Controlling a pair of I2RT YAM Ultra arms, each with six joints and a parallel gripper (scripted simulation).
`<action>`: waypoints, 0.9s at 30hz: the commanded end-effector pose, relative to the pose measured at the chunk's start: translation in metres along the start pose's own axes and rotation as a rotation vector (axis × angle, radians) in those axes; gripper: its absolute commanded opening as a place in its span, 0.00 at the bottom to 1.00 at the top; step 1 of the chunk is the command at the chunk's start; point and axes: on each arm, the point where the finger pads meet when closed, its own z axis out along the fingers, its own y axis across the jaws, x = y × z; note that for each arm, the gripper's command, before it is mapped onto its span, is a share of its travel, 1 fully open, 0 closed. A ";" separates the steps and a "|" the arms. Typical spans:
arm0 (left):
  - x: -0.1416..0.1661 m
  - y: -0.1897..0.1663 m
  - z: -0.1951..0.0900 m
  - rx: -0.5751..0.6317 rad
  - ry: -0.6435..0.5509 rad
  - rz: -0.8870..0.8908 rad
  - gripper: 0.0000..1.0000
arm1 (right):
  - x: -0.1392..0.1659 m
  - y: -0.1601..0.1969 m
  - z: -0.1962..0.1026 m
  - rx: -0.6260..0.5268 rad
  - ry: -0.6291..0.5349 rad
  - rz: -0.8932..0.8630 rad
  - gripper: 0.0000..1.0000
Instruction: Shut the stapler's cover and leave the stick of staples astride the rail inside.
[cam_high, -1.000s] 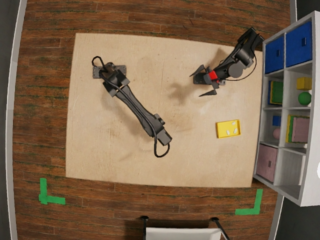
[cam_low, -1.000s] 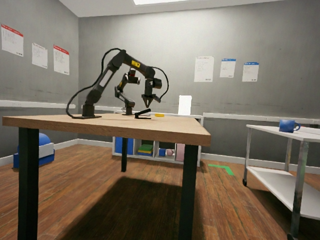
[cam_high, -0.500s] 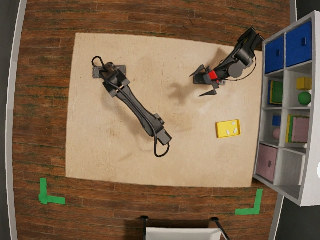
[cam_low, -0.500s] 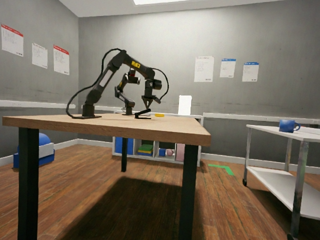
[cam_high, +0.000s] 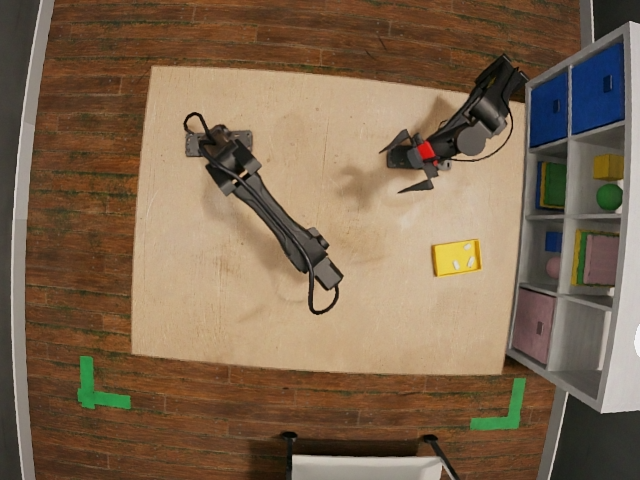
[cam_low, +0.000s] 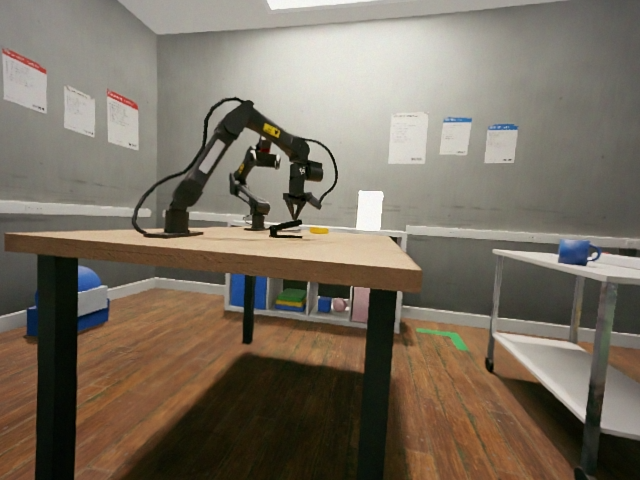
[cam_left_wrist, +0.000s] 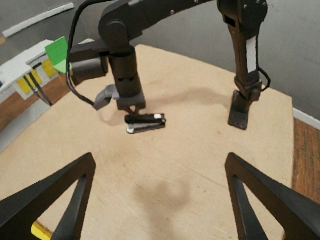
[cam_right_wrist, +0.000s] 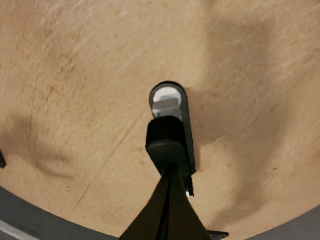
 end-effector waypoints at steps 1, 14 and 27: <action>0.003 -0.003 -0.002 0.013 0.003 0.009 1.00 | -0.003 0.004 0.000 0.002 -0.023 -0.006 0.00; 0.003 -0.003 -0.002 0.013 0.003 0.009 1.00 | -0.003 0.004 0.010 0.002 -0.019 -0.006 0.00; 0.003 -0.003 -0.002 0.013 0.003 0.009 1.00 | -0.003 0.004 0.015 0.002 -0.015 -0.006 0.00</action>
